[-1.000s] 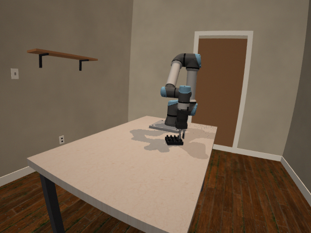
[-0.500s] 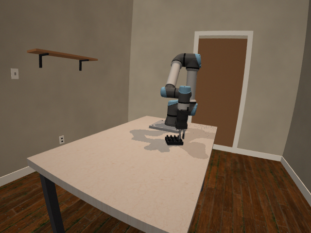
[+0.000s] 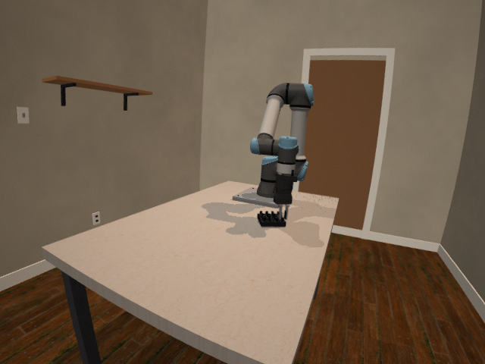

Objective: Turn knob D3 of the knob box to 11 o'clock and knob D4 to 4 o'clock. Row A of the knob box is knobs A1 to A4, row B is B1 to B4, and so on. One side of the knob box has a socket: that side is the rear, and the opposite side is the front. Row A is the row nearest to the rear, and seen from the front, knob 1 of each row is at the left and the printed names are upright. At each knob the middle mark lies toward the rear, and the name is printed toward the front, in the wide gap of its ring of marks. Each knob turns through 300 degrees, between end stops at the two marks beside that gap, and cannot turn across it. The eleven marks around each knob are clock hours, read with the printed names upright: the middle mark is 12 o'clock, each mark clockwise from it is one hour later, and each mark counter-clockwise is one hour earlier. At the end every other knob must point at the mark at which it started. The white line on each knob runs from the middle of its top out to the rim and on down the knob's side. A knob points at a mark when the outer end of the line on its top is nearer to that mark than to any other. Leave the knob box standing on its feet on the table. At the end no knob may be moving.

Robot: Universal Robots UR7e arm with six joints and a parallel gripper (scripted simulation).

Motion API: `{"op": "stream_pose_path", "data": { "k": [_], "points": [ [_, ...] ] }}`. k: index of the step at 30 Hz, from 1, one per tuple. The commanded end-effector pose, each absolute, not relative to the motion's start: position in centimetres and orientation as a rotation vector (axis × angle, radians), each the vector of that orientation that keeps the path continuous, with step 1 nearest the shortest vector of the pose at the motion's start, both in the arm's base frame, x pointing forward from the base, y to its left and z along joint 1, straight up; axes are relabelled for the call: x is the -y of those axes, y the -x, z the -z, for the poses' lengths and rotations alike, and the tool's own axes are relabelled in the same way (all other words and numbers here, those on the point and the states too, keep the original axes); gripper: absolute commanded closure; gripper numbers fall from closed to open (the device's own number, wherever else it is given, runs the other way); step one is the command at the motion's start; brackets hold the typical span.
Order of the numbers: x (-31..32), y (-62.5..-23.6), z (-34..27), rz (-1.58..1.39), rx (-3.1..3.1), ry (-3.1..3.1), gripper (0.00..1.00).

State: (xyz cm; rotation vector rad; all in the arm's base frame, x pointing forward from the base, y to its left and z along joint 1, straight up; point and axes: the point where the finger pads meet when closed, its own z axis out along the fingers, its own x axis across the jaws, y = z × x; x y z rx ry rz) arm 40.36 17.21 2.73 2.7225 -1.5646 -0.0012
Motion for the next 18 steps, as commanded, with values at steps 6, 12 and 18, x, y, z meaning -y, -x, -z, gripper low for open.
{"op": "stream_pose_path", "data": {
  "k": [6,12,18],
  "points": [
    [-17.16,-40.41,-2.46,0.000,1.567,-2.722,0.54],
    [-17.16,-40.40,-2.47,0.001,1.567,-2.722,0.54],
    [-17.16,-40.40,-2.47,0.001,1.567,-2.722,0.54]
  ]
}}
